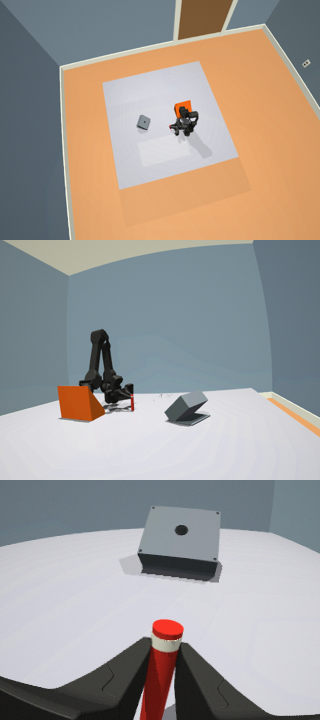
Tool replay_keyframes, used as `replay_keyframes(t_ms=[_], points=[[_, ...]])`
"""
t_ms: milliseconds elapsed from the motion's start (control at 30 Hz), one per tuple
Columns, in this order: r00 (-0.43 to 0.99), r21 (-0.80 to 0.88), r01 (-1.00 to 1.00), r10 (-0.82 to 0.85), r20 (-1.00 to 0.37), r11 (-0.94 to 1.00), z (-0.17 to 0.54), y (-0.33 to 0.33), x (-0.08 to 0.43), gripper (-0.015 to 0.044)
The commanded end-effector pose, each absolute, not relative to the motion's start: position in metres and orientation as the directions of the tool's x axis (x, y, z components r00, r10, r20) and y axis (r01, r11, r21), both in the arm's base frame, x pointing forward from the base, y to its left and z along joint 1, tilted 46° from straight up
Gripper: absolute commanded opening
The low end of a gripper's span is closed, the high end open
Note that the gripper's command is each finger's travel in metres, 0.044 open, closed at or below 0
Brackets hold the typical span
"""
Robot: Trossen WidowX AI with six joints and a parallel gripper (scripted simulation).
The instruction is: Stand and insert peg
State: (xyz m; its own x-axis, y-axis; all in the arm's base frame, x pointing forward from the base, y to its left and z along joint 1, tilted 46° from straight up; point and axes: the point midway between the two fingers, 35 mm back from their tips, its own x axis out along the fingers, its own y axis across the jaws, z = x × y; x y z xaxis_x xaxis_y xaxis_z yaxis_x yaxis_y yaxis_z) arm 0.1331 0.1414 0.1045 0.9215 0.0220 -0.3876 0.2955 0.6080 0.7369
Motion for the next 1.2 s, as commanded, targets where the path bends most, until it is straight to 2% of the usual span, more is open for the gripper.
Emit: replay_keyframes(t_ms=[0, 267, 367, 1167], points=[[0.921, 0.737, 0.296, 0.022, -0.388, 0.608, 0.1038, 0.1437, 0.1319, 0.0049], [0.923, 0.738, 0.295, 0.019, -0.385, 0.607, 0.1049, 0.1418, 0.1324, 0.0056], [0.923, 0.738, 0.295, 0.019, -0.384, 0.607, 0.1049, 0.1419, 0.1323, 0.013], [0.923, 0.738, 0.295, 0.019, -0.384, 0.607, 0.1049, 0.1419, 0.1323, 0.013]])
